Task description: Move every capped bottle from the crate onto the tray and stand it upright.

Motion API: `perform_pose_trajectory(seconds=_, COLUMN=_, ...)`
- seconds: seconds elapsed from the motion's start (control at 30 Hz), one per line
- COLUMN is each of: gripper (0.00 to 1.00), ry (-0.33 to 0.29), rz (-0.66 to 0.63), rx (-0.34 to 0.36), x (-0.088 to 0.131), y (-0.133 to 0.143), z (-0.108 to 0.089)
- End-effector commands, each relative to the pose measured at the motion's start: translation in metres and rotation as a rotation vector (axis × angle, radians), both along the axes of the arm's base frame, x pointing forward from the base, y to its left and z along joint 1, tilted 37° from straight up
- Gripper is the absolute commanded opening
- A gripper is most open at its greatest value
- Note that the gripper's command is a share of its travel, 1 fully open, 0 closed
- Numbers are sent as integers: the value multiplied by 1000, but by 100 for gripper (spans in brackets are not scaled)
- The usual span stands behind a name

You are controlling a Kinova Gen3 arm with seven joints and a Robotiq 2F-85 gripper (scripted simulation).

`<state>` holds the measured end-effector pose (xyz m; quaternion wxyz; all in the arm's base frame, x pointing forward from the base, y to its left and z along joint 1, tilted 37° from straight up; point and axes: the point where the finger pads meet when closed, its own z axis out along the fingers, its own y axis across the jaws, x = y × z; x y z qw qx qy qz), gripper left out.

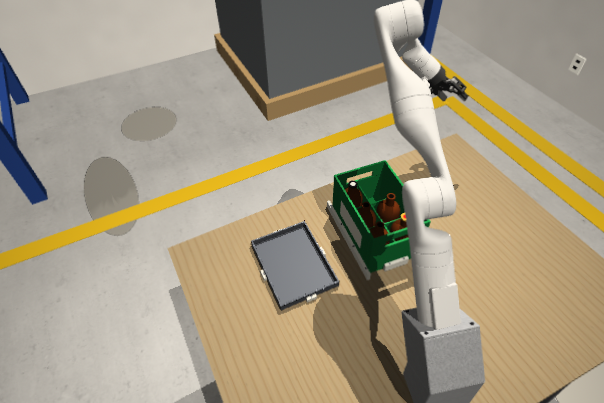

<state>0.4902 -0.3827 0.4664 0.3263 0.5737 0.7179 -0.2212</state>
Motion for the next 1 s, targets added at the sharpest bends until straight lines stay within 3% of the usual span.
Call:
perform_pose_trajectory(seconds=0.0, gripper=100, ry=-2, rz=-1, rx=-1, x=-1, y=0, z=1)
perform_pose_trajectory(seconds=0.53, gripper=100, ry=-2, rz=-1, rx=-1, x=-1, y=0, z=1)
perform_pose_trajectory(seconds=0.97, gripper=100, ry=-2, rz=-1, rx=-1, x=-9, y=0, z=13)
